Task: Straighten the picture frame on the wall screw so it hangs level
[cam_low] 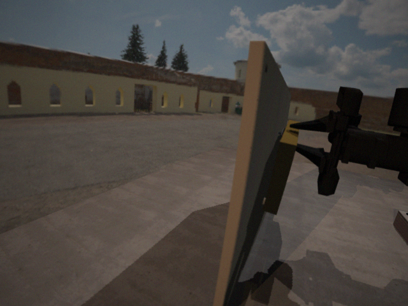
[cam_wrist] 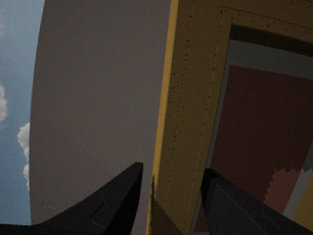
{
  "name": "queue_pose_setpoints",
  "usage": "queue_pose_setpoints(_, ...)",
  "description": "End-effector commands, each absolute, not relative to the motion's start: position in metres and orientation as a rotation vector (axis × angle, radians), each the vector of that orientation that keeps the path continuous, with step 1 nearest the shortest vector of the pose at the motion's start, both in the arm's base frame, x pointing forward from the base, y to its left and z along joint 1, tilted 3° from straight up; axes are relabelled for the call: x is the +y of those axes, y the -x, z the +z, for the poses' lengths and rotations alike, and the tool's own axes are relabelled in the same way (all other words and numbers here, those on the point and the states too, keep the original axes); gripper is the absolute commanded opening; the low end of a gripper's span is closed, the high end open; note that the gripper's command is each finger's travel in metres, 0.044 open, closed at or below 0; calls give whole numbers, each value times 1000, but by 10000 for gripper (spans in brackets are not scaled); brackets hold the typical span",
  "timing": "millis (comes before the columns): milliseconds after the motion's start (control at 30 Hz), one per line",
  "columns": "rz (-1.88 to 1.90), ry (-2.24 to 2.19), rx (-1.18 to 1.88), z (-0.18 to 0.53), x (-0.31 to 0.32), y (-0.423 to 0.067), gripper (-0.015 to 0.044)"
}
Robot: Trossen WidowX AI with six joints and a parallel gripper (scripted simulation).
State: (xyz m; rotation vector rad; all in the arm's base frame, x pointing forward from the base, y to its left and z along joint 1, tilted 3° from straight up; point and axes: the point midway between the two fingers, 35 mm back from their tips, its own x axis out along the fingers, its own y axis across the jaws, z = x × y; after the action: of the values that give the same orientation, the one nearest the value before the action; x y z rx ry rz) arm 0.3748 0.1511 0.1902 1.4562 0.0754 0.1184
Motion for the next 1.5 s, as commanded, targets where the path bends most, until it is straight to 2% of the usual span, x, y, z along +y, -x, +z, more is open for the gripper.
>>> queue_pose_setpoints(0, 122, -1461, 78, 190, 152, -375, 70)
queue_pose_setpoints(200, 122, -1461, 78, 190, 152, -375, 30)
queue_pose_setpoints(267, 122, -1461, 78, 190, 152, -375, 0)
queue_pose_setpoints(1467, 122, -1461, 78, 199, 152, -375, 0)
